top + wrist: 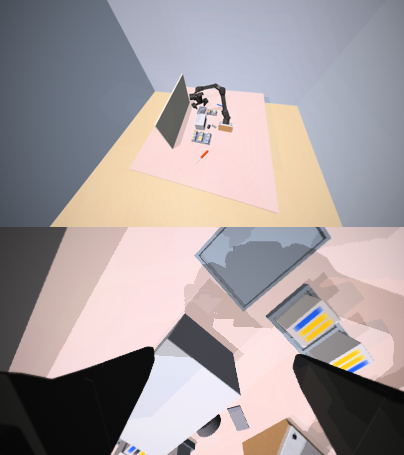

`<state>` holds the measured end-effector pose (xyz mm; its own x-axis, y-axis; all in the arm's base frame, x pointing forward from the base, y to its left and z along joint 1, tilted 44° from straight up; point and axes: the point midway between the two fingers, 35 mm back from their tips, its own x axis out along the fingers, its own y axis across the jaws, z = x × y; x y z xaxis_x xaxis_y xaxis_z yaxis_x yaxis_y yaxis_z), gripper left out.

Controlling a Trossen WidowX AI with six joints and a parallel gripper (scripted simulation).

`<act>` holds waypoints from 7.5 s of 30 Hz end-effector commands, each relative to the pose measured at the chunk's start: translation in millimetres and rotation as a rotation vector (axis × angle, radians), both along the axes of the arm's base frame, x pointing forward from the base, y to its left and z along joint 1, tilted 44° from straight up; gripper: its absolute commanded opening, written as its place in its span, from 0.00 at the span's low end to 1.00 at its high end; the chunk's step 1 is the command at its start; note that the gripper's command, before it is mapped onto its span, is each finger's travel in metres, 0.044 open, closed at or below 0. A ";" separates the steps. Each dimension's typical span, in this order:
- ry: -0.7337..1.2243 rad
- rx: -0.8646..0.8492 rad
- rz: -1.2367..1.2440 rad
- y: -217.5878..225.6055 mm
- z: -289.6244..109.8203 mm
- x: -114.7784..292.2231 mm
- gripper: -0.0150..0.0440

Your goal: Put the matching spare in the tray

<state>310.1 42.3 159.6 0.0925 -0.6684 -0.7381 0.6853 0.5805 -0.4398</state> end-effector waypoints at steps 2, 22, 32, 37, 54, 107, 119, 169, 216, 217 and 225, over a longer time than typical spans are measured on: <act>-0.342 0.027 -0.394 -53.4 29.1 -52.2 1.00; -0.456 0.037 -0.514 -89.4 11.9 -68.0 0.76; -0.456 0.036 -0.514 -95.0 6.4 -68.0 0.76; -0.456 0.037 -0.514 -98.3 2.4 -67.2 0.76; -0.456 0.041 -0.515 -116.6 -18.2 -64.2 0.76; -0.460 0.037 -0.514 -148.5 -51.1 -64.9 0.43; -0.460 0.037 -0.514 -148.5 -51.1 -64.9 0.25; -0.456 0.051 -0.474 -57.1 54.0 -27.3 0.25; -0.453 0.046 -0.481 -75.0 41.1 30.5 0.25; -0.453 0.046 -0.481 -75.5 40.6 30.7 0.25; -0.454 0.047 -0.483 -79.6 35.9 32.0 0.25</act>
<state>342.0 -33.6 197.9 0.1025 -0.6781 -0.7278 0.9842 0.1755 -0.0250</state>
